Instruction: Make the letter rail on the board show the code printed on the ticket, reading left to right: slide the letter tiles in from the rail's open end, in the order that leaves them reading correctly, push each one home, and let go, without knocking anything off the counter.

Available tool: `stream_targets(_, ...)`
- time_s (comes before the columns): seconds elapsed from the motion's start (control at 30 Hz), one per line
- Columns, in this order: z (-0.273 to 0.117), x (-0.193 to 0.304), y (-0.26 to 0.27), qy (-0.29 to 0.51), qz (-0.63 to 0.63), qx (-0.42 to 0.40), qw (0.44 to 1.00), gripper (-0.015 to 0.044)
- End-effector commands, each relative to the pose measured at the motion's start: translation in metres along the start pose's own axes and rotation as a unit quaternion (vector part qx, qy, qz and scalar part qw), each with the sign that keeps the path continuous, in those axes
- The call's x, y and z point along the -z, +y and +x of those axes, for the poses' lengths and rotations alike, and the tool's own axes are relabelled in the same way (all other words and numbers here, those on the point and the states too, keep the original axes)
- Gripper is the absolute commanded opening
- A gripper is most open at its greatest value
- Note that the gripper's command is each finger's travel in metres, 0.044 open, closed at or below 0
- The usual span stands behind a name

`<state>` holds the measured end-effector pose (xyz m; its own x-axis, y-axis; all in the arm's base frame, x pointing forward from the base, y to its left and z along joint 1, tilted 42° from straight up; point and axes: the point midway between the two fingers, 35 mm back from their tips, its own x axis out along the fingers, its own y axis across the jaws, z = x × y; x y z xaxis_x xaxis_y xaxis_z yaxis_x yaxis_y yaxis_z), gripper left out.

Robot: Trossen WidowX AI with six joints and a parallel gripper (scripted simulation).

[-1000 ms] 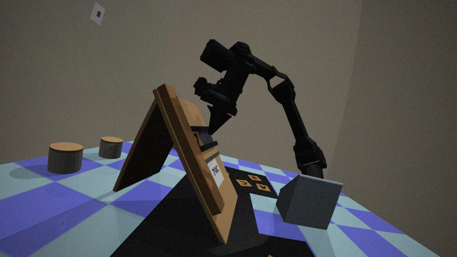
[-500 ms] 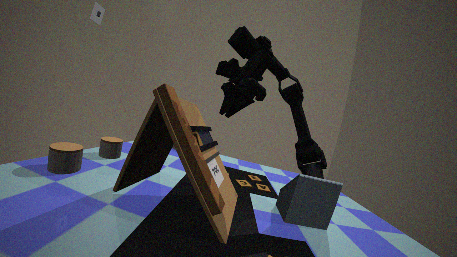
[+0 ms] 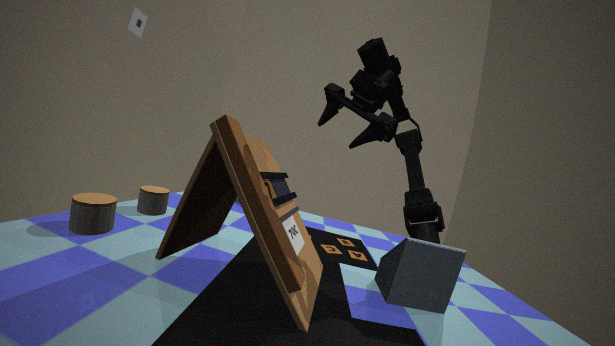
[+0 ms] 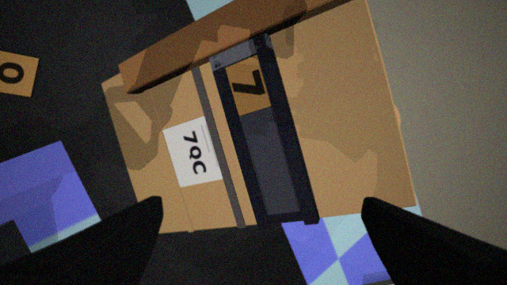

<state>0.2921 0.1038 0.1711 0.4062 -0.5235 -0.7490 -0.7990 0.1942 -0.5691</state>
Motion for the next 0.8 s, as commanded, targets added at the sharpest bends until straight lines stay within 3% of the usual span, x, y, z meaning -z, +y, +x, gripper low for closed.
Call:
stream_targets(0.0, -0.027, 0.017, 0.009, -0.036, -0.155, 0.03, 0.987, 0.044)
stream_targets(0.6, -0.027, 0.017, 0.009, -0.036, -0.155, 0.03, 0.987, 0.044)
stream_targets(0.73, -0.008, -0.011, 0.025, -0.03, -0.062, 0.0, 0.998, 0.034)
stream_targets(0.77, 0.0, -0.021, 0.032, -0.026, -0.023, -0.012, 0.999, 0.034)
